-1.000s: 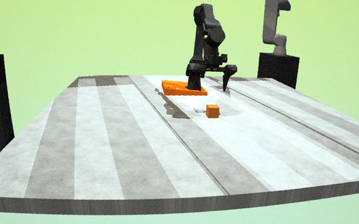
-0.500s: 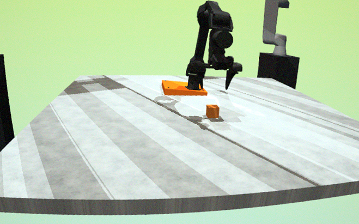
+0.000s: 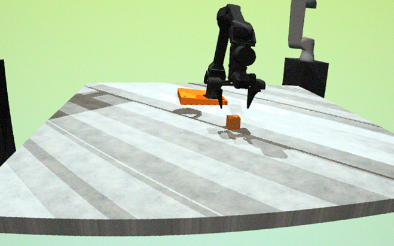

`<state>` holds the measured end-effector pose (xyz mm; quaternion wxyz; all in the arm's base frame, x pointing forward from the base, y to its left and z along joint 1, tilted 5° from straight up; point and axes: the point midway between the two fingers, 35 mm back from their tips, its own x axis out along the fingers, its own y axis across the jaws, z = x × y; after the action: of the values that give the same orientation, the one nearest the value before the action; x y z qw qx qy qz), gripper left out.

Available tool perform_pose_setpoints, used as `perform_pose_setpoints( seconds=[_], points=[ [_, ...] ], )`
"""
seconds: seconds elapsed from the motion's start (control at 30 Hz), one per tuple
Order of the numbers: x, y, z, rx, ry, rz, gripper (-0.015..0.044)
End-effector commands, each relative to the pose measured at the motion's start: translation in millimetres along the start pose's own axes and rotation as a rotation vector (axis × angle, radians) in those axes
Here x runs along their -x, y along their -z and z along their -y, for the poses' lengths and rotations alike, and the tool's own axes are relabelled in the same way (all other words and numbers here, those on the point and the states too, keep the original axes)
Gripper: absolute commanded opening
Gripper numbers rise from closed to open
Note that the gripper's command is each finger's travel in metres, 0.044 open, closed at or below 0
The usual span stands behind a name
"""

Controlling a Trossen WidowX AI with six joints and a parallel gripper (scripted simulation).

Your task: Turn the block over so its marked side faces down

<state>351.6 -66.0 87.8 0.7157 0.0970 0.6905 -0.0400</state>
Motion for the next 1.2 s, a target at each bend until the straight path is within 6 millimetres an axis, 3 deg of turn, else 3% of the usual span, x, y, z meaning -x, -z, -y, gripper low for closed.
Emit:
perform_pose_setpoints(
  seconds=[0.0,0.83,1.17],
  points=[
    [-13,0,1,-0.003,0.003,-0.005,0.0440],
    [-46,1,1,-0.003,0.002,-0.005,0.0440],
    [-46,1,1,-0.003,0.002,-0.005,0.0177]
  ],
)
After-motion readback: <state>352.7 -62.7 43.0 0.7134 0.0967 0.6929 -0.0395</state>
